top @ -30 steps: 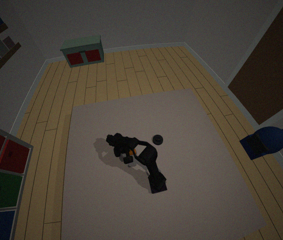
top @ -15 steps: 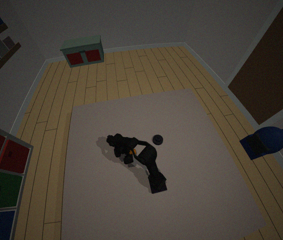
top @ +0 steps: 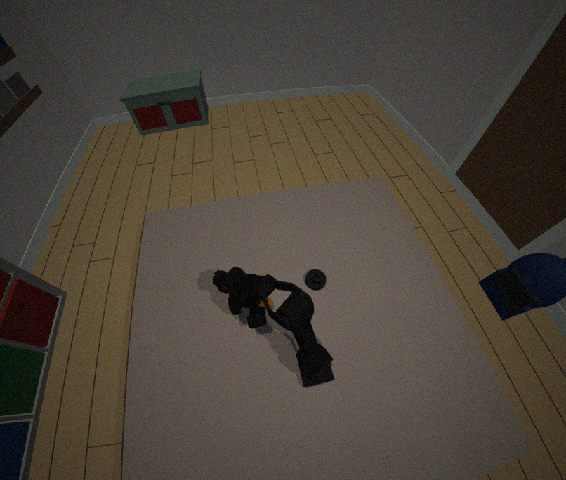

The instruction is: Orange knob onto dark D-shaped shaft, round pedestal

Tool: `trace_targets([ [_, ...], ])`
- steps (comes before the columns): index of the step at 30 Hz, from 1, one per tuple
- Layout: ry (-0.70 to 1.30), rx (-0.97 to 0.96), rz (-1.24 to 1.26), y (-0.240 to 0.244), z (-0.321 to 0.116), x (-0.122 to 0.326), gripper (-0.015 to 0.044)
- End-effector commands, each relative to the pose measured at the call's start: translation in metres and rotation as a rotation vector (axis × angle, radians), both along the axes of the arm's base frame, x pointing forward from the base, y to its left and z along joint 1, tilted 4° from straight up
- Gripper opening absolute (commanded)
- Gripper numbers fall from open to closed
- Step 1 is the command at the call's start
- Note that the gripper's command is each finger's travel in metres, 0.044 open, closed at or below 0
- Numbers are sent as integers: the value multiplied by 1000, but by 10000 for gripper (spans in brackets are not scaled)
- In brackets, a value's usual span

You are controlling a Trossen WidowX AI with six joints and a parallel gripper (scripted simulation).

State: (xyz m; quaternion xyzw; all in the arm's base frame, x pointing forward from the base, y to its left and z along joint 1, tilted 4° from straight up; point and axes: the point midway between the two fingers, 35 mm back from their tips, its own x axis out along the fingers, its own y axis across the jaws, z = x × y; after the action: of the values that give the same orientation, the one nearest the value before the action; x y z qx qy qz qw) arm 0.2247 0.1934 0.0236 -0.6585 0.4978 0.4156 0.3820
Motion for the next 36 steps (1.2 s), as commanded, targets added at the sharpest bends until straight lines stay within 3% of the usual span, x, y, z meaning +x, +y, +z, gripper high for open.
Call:
trace_targets([
  [1, 0, -2, 3, 0, 0, 0, 179],
  [36, 124, 563, 53, -32, 18, 6, 179],
])
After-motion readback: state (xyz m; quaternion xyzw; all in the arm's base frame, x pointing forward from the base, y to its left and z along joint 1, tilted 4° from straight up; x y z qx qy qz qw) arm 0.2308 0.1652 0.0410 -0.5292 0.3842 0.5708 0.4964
